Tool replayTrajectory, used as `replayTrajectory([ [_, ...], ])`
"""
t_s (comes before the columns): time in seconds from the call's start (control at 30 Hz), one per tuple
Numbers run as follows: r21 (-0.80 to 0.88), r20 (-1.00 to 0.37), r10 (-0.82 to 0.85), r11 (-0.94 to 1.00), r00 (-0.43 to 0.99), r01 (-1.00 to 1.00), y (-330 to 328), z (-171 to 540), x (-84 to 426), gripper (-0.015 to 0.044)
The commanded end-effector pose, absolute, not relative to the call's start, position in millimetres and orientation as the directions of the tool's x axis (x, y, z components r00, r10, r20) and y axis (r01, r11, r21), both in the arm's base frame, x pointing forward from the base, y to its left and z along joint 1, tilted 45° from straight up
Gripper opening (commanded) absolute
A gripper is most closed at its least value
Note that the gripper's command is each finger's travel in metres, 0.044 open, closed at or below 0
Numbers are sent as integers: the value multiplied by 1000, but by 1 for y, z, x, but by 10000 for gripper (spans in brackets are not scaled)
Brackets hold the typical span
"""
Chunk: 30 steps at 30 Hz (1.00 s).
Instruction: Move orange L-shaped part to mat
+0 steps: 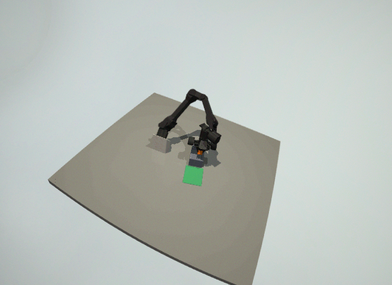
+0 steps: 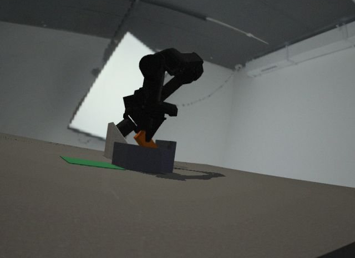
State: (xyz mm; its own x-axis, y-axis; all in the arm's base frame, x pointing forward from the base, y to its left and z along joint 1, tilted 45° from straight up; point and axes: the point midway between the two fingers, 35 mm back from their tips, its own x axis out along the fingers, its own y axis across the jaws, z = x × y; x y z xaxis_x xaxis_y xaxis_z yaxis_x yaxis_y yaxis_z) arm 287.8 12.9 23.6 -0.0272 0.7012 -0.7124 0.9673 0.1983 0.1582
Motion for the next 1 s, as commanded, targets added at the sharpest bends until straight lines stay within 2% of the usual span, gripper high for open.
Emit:
replayTrajectory([
  [0.0,163,-712,702,196,-23,967,8,29,289,0],
  [0.97,162,-712,702,195,-22,967,-23,60,290,0],
])
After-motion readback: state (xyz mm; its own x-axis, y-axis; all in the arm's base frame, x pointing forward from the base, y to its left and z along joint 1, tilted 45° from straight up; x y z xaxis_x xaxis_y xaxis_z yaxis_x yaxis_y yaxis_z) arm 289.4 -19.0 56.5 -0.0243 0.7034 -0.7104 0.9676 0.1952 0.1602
